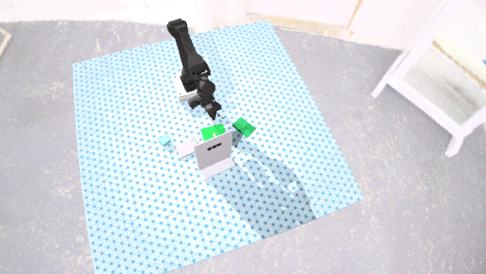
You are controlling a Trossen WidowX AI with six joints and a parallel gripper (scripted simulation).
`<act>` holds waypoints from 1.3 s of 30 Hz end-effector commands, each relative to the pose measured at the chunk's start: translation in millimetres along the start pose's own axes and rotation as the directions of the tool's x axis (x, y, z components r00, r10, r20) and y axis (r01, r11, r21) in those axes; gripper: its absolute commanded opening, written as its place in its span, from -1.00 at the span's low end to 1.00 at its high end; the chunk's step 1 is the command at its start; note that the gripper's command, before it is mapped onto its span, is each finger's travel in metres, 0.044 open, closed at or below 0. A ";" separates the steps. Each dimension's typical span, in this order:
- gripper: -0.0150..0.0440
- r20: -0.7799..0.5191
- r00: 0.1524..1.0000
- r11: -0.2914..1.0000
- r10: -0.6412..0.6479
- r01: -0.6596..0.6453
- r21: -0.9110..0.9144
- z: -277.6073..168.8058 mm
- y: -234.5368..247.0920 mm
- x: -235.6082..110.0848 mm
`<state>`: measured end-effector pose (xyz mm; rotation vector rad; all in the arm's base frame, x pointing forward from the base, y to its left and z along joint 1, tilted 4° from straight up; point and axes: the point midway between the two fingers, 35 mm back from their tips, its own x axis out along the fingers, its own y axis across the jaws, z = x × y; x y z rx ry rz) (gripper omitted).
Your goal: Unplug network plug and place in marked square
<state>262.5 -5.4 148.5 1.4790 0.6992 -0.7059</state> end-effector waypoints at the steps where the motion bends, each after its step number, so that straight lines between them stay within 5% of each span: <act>1: 0.04 -0.007 1.000 1.000 0.011 -0.011 -0.006 -1.0 11.9 -15.1; 18: 0.04 -0.009 1.000 1.000 0.015 -0.016 -0.008 -1.4 31.5 -54.4; 29: 1.00 -0.009 1.000 1.000 0.015 -0.016 -0.008 -1.4 31.5 -54.4; 39: 1.00 -0.009 1.000 1.000 0.015 -0.016 -0.008 -1.4 31.5 -54.4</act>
